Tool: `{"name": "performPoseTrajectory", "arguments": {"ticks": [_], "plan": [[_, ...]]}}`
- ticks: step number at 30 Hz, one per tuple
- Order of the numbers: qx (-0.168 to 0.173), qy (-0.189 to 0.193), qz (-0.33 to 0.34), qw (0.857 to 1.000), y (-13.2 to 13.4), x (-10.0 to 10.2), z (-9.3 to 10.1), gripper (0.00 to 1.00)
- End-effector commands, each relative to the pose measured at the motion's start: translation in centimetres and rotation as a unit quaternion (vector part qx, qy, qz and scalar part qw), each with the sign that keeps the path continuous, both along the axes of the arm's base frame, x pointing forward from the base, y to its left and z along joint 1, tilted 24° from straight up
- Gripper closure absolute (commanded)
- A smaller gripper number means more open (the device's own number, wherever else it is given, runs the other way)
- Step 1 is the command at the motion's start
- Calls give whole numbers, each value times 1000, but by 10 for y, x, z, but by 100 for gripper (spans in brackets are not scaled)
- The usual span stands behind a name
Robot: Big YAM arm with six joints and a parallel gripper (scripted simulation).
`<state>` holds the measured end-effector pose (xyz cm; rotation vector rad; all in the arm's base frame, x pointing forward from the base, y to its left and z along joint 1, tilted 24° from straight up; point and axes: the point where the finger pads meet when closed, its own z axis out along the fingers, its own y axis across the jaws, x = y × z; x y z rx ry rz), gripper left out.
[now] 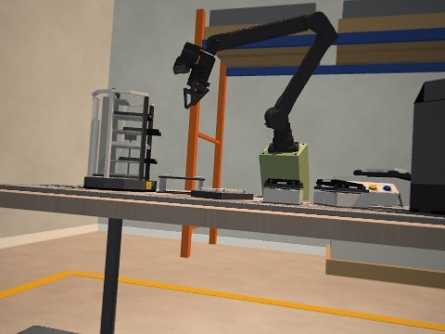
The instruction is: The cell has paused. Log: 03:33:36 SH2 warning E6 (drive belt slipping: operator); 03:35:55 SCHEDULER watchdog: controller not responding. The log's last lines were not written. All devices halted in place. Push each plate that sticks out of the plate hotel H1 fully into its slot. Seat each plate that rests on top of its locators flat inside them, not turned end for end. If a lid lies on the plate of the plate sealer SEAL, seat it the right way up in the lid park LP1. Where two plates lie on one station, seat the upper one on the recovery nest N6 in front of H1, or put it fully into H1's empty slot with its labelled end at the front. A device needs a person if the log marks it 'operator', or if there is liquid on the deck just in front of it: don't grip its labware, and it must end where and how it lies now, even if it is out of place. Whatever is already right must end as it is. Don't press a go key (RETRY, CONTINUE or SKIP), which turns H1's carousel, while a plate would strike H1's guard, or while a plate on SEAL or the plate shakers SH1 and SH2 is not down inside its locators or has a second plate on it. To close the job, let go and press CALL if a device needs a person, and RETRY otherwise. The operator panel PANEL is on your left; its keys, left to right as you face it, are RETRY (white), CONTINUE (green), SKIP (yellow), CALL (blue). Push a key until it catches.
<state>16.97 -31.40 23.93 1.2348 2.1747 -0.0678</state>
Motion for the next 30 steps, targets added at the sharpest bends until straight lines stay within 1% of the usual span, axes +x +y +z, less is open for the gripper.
{"name": "performPoseTrajectory", "arguments": {"ticks": [1,2,9,17,19,24,30], "plan": [[-19,-21,-25,999,-3,5,4,0],[-19,-21,-25,999,-3,5,4,0],[-75,-63,-69,993,-3,5,4,0],[-137,-110,-119,977,-2,5,5,0],[-137,-110,-119,977,-2,5,5,0],[-175,-140,-149,963,-2,5,5,0],[-219,-174,-185,942,-2,4,6,0]]}}
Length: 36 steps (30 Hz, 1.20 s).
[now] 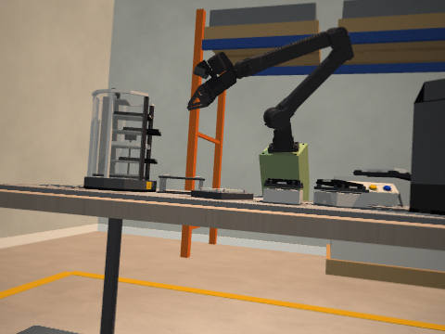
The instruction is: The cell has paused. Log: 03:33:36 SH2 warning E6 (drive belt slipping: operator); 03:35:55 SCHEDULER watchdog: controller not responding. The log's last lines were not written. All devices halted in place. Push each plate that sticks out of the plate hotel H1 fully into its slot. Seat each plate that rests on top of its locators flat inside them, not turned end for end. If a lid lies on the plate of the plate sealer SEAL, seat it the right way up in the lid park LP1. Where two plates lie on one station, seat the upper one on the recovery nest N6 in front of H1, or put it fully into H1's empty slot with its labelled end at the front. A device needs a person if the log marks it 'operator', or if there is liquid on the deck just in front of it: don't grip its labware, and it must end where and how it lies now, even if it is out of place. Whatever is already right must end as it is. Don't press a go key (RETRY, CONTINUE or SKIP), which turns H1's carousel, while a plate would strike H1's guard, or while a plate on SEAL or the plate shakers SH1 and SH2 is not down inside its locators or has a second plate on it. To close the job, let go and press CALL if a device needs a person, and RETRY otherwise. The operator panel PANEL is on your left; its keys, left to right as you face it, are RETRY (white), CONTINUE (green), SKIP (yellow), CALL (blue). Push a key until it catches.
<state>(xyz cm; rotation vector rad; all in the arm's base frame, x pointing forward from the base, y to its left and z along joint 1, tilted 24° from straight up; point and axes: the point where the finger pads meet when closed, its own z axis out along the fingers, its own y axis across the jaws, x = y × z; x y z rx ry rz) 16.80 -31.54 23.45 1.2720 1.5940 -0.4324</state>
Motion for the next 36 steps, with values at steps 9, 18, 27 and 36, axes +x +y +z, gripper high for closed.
{"name": "performPoseTrajectory", "arguments": {"ticks": [9,18,27,36], "plan": [[-60,-65,-49,995,-2,7,4,0],[-72,-66,-51,994,-6,5,21,0],[-59,-64,-49,995,-3,11,-7,4],[-58,-64,-49,995,-5,28,-47,22]]}}
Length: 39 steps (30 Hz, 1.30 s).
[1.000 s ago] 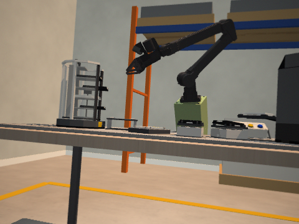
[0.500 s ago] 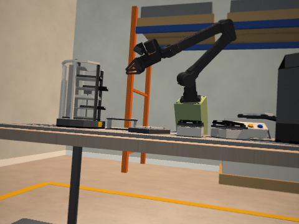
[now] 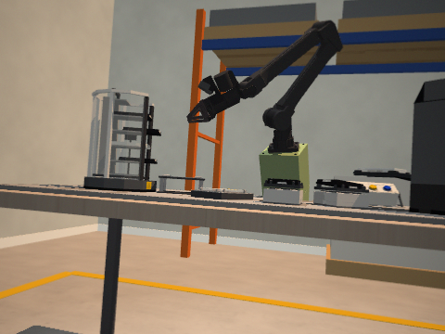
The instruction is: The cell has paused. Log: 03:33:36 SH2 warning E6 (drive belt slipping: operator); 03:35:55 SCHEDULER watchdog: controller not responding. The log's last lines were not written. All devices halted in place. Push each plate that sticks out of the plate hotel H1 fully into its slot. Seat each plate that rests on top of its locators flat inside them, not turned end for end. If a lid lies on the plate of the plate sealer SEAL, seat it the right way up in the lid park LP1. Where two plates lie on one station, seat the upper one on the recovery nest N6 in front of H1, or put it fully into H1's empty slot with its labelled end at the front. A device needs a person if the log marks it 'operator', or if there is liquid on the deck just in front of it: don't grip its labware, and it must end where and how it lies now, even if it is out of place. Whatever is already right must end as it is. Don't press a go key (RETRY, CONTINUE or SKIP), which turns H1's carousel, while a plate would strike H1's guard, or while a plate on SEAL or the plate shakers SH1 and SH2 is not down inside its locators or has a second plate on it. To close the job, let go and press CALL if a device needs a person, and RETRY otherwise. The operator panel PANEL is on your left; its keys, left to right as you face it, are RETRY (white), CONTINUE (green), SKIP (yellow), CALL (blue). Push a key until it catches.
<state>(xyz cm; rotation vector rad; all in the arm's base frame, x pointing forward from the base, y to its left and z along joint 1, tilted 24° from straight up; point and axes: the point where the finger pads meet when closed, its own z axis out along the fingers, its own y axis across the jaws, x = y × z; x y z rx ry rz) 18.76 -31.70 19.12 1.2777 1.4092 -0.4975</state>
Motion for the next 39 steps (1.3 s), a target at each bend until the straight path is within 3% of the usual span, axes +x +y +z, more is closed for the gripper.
{"name": "performPoseTrajectory", "arguments": {"ticks": [1,4,5,8,14,23,27,36,38,39], "plan": [[-7,-12,1,1000,-4,8,-3,24],[-12,-16,-1,1000,-7,9,3,26],[-35,-25,-8,999,-14,6,26,28],[-35,-25,-6,999,-13,7,26,34],[-26,-23,2,999,-34,30,2,46],[-23,-20,1,1000,-56,46,-24,60],[-17,-16,0,1000,-51,41,-32,68],[-25,-16,-4,1000,-68,42,-22,86],[-25,-16,-4,1000,-68,42,-22,86],[-13,-7,1,1000,-59,40,-36,88]]}}
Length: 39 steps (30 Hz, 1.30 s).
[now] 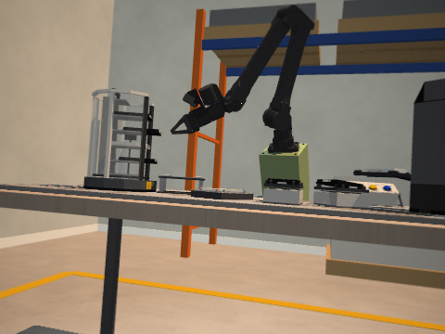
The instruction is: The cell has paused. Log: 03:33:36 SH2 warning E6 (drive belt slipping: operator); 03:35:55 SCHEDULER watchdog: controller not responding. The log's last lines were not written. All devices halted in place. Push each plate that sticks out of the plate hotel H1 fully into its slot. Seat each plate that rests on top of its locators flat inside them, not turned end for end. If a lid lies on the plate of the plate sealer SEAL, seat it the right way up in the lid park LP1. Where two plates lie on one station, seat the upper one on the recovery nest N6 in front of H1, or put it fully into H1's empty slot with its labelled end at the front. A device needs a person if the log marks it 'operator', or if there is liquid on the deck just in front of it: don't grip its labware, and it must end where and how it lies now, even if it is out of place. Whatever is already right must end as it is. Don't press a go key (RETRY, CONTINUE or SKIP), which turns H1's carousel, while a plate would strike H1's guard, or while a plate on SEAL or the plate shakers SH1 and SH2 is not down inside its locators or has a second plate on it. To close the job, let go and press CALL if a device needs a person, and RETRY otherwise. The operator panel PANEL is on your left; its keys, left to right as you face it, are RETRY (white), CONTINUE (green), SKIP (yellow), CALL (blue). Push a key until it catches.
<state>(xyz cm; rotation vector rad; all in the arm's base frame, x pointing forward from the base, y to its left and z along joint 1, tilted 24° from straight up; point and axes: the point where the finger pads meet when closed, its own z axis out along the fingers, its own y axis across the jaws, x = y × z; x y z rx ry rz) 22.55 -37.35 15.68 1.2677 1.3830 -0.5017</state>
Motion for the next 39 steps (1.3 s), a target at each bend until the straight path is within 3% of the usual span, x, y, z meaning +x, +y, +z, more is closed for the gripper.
{"name": "performPoseTrajectory", "arguments": {"ticks": [1,6,16,17,19,30,33,34,39], "plan": [[-8,-1,1,1000,-10,4,6,90],[-10,-2,0,1000,-20,7,11,100],[-5,2,1,1000,-29,10,10,100],[10,9,-1,1000,-21,3,-6,100],[-3,3,-3,1000,-34,8,10,100],[-3,3,1,1000,-46,15,12,100],[2,6,0,1000,-44,12,7,100],[12,11,-1,1000,-37,8,-4,100],[12,10,-1,1000,-38,8,-4,100]]}}
